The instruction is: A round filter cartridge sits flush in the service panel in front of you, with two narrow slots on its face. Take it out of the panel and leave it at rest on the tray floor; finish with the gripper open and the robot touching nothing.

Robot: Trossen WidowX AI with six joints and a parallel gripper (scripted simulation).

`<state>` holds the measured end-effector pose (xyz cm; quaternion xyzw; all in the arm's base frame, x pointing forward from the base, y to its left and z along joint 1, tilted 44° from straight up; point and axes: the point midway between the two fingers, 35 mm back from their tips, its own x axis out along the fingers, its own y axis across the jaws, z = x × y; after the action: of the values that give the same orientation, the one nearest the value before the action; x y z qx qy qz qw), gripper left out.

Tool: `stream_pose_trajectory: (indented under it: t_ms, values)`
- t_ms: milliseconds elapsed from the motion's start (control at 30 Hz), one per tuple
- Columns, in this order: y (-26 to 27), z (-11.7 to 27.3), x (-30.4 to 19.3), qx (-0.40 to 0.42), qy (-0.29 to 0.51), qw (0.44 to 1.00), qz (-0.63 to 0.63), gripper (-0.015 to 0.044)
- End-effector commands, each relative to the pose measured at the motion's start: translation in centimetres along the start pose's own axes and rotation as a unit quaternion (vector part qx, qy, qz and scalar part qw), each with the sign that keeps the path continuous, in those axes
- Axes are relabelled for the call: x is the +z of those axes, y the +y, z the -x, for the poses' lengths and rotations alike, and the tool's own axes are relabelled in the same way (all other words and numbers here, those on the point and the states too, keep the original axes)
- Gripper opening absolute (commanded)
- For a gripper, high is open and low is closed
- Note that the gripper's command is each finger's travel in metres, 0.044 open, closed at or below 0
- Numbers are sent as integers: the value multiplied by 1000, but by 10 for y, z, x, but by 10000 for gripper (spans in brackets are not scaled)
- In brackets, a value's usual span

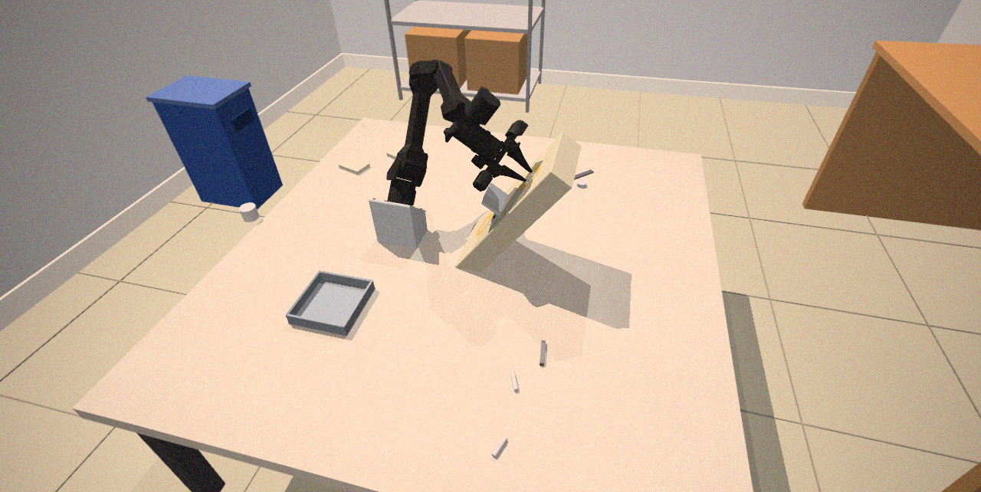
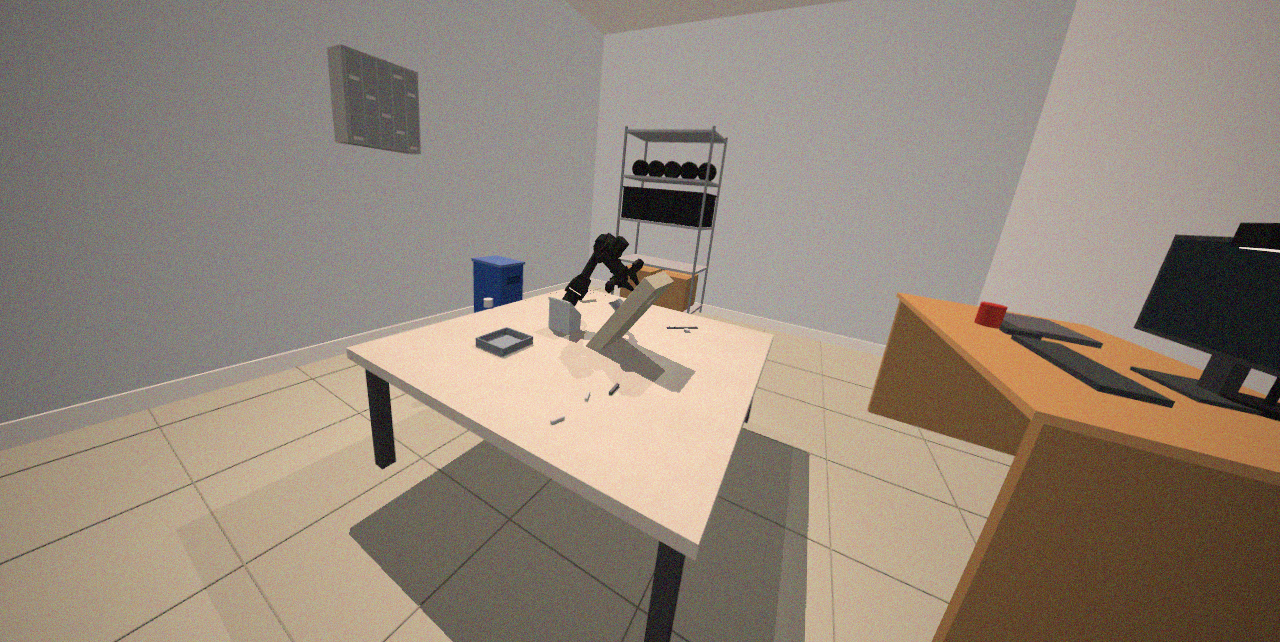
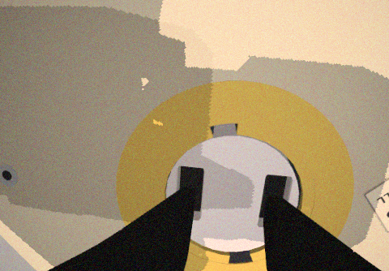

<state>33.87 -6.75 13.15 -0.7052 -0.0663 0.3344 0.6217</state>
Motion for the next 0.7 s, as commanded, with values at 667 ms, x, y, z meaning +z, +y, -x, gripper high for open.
stream_pose_trajectory:
  t_ms: [667]
  values:
    - [-1, -3, -1, 1, 1, 1000, -2, 112]
